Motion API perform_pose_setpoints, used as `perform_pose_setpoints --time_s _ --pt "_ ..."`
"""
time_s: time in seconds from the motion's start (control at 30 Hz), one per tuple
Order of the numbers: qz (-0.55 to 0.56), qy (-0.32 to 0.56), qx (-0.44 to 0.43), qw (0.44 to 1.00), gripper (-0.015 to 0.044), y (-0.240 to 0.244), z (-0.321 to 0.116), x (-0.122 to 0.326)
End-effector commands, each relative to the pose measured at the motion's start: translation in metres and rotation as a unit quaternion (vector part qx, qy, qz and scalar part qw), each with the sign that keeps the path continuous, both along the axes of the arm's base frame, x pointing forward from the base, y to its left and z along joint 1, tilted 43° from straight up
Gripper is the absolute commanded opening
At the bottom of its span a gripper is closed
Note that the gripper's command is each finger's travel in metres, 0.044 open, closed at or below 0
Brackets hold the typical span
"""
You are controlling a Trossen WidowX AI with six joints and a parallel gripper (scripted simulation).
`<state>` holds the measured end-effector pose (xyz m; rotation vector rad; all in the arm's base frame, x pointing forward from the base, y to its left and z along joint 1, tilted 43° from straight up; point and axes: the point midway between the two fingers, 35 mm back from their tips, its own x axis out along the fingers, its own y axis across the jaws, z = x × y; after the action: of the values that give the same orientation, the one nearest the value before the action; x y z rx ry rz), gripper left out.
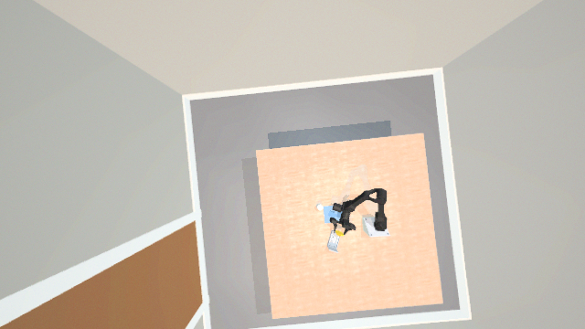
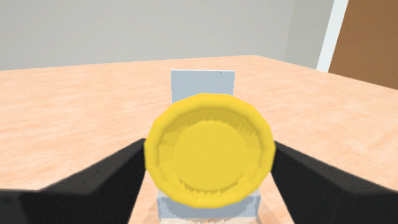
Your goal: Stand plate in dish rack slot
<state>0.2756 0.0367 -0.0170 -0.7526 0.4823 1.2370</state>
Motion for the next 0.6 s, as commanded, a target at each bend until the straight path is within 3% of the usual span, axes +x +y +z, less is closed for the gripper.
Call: perform_pose_setpoints --time_s 0.0,0.57 --pt "0.005 -0.009 0.003 1.0 0.0 0.0 0.001 0.0" --pt "0.004 -0.006 0.002 1.0 0.0 0.018 -0.015 0.009"
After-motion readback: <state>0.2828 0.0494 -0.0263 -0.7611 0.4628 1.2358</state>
